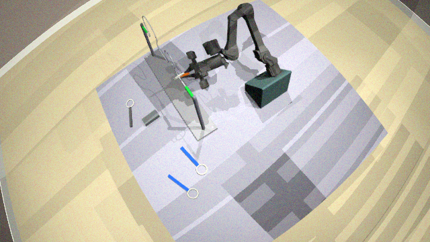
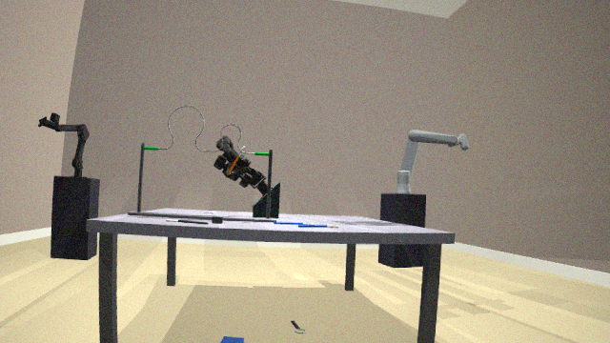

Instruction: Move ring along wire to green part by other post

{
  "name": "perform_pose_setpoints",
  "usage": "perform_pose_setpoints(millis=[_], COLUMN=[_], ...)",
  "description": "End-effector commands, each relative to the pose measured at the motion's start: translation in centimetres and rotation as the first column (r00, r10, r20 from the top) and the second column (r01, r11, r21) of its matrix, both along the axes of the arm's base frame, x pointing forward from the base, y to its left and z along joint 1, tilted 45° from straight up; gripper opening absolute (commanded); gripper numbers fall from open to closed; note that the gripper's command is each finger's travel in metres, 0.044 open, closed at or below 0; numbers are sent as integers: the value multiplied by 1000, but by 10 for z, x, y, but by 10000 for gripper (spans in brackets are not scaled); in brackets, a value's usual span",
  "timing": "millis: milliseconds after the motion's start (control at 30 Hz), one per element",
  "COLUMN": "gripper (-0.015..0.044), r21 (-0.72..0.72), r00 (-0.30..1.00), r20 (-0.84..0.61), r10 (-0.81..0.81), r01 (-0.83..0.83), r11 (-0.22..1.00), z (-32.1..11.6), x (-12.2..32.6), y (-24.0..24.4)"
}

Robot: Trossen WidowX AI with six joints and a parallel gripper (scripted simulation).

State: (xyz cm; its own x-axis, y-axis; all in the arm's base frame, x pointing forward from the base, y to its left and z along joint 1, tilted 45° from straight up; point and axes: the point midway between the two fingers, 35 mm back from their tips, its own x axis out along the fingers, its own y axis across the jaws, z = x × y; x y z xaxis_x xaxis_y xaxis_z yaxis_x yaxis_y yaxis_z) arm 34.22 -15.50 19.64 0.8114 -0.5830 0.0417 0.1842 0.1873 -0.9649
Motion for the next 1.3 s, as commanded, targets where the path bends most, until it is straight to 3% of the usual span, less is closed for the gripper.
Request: perform_pose_setpoints(millis=[0, 833, 1267], gripper=[-150, -150, -150], r21=[65, 412, 475], r00=[1000, 998, 997], r20=[0, 67, 80], r10=[0, -5, -8], r01=[0, -23, -31], r11=[998, 911, 879], z=[-13, -66, -81], x=[1, 8, 11], y=[3, 34, 49])
